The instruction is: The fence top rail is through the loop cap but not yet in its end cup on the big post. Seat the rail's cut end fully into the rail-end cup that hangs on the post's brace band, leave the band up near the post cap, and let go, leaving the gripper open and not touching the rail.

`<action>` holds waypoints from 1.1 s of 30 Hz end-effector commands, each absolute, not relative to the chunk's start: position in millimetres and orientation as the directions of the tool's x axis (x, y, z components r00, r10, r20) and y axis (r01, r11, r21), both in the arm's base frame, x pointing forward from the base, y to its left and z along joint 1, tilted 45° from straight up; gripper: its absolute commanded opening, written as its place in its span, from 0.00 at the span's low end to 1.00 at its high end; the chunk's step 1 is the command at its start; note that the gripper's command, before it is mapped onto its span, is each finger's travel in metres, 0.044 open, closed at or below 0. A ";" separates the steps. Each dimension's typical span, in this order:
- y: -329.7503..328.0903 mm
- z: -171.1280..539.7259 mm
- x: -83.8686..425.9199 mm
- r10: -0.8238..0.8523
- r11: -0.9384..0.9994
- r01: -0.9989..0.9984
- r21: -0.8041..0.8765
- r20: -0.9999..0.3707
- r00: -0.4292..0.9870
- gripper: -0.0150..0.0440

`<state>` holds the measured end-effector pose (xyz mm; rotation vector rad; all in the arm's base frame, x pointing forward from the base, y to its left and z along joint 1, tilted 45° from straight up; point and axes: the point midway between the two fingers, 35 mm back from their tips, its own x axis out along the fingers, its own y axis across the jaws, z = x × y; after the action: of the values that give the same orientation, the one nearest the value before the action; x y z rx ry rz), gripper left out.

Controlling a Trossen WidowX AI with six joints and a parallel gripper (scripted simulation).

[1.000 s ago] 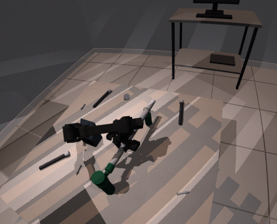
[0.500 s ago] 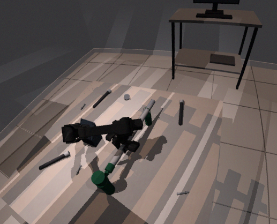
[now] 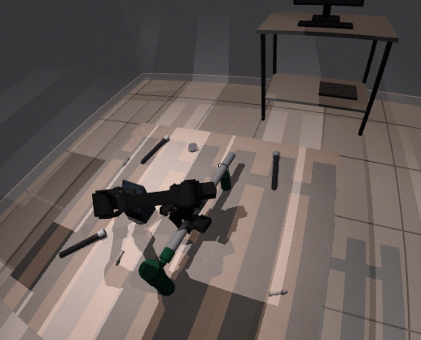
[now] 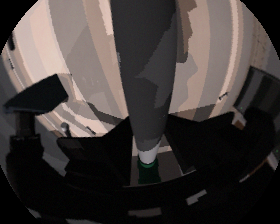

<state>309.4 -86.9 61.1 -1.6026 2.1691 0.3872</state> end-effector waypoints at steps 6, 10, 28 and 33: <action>-90.9 69.7 309.8 -0.845 0.290 -0.957 -0.030 -0.477 -0.241 0.25; -92.3 70.9 309.3 -0.845 0.290 -0.957 -0.030 -0.477 -0.241 0.25; -92.6 66.8 308.1 -0.839 0.299 -0.954 -0.020 -0.482 -0.252 0.30; -92.6 66.8 308.1 -0.839 0.299 -0.954 -0.020 -0.482 -0.252 0.52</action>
<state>307.8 -93.1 66.7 -1.6001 2.1713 0.3912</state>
